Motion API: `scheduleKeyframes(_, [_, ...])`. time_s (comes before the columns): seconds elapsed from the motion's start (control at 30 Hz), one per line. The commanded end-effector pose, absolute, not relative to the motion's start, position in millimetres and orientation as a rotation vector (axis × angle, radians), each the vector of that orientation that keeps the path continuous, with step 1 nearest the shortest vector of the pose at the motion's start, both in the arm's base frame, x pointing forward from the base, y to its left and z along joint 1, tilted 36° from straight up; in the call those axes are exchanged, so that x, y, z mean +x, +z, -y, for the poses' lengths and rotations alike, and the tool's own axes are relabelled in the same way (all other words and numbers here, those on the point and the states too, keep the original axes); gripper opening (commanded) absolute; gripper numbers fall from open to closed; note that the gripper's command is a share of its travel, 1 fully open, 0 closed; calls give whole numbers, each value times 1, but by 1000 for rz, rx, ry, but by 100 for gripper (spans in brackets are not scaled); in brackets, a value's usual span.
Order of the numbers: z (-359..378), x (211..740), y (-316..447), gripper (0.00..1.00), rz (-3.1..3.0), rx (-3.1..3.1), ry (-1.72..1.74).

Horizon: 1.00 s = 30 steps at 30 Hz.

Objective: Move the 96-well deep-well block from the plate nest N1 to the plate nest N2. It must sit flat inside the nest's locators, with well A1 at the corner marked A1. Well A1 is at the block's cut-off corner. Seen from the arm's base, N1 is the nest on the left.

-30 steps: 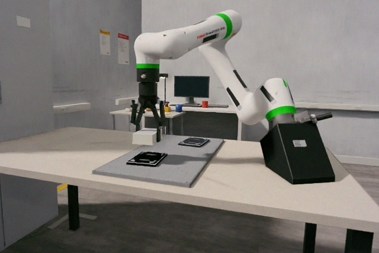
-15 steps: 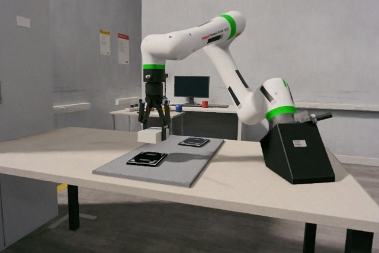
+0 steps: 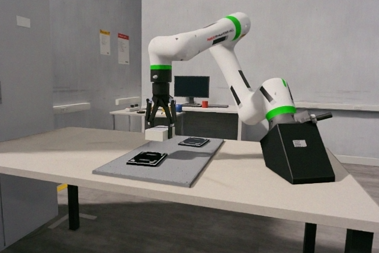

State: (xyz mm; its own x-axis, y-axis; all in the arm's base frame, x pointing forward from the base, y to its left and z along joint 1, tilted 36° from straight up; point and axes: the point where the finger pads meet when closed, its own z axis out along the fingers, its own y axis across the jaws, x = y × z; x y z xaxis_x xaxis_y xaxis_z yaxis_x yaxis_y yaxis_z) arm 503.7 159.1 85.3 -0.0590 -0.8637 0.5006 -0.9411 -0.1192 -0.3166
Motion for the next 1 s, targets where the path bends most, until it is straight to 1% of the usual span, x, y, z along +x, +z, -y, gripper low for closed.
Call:
scheduleKeyframes(0.0, [-149, 501, 92, 10, 1996, 2065, 923])
scheduleKeyframes(0.97, [-76, 481, 127, 10, 1996, 2065, 923])
